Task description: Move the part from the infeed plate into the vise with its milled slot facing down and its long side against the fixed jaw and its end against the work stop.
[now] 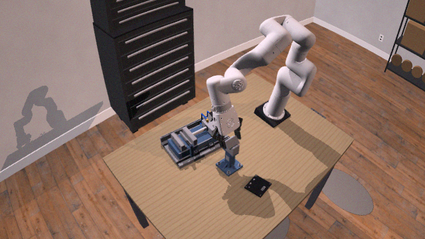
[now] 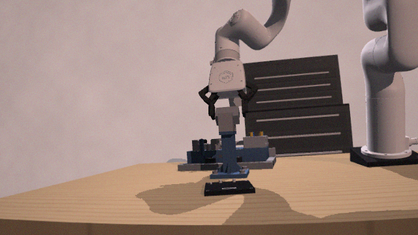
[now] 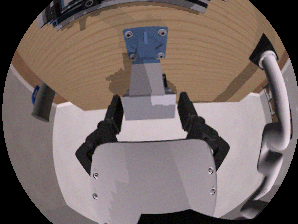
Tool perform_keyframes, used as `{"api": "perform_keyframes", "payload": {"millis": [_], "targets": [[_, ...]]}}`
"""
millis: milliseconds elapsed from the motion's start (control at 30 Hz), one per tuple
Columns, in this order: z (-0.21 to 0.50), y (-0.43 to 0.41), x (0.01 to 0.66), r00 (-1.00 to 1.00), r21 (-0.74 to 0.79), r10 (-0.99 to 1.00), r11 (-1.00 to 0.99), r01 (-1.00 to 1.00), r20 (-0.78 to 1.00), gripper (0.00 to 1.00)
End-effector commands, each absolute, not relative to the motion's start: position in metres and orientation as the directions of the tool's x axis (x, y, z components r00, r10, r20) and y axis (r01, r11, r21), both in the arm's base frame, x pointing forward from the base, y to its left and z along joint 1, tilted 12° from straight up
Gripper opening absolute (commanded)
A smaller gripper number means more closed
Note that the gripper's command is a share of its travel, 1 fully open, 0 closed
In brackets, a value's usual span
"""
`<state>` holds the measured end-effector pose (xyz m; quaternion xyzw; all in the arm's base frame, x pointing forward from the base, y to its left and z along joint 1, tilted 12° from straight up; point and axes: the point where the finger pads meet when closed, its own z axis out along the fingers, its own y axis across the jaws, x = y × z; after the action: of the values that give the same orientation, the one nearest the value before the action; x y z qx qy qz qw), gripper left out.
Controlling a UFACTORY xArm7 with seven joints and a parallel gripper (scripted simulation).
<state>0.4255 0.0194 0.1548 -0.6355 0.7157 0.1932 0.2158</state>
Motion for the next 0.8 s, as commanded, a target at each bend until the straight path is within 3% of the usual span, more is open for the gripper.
{"api": "perform_keyframes", "payload": {"millis": [0,767], "targets": [[0.1565,0.0194,0.4267,-0.101,-0.001,-0.85,0.118,-0.993,-0.518,0.89],[0.1575,0.0216,0.4269,-0.112,-0.001,-0.94,0.118,-0.993,-0.321,0.89]]}}
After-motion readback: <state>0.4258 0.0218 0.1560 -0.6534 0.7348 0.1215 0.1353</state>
